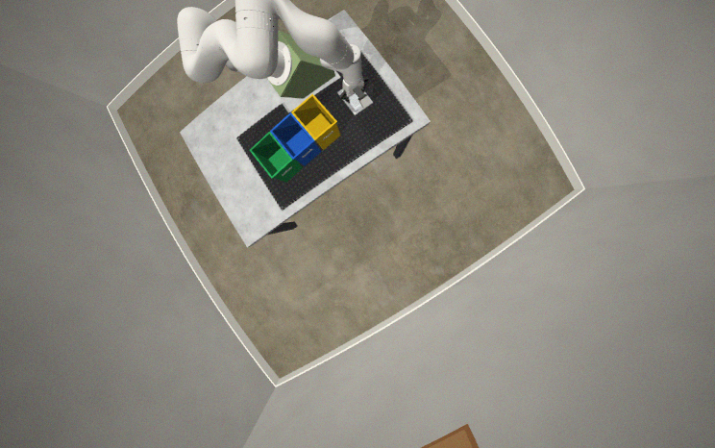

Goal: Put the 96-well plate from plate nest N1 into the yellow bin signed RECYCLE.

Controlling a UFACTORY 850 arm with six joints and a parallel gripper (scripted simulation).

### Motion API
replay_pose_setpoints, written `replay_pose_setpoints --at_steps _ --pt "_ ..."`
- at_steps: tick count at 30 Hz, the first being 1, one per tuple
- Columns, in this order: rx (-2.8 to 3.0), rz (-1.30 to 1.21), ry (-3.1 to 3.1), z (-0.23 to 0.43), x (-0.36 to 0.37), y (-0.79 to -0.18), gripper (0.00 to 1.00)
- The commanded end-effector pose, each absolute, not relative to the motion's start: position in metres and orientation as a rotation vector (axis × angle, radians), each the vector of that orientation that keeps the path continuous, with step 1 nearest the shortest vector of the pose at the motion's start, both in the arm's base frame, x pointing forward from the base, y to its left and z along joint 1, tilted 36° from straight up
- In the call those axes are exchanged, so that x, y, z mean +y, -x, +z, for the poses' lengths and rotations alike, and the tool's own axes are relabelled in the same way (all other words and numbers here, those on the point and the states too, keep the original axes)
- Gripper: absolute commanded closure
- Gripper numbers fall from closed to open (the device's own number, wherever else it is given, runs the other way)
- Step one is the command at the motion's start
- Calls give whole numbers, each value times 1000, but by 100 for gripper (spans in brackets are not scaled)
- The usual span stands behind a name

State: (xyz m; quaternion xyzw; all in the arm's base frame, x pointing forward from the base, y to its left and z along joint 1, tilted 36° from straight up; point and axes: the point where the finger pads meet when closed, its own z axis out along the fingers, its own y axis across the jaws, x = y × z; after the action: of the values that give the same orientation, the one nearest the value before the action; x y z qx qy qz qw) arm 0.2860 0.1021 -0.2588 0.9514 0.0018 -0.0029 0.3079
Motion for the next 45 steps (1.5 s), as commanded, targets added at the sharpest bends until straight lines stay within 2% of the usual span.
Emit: replay_pose_setpoints --at_steps 1,10,11,45 --pt "5 -6 -2517 -259 103 -287 0" --pt "5 -6 -2517 -259 103 -287 0" --pt "5 -6 -2517 -258 103 -287 100" --pt "5 -6 -2517 -258 103 -287 100"
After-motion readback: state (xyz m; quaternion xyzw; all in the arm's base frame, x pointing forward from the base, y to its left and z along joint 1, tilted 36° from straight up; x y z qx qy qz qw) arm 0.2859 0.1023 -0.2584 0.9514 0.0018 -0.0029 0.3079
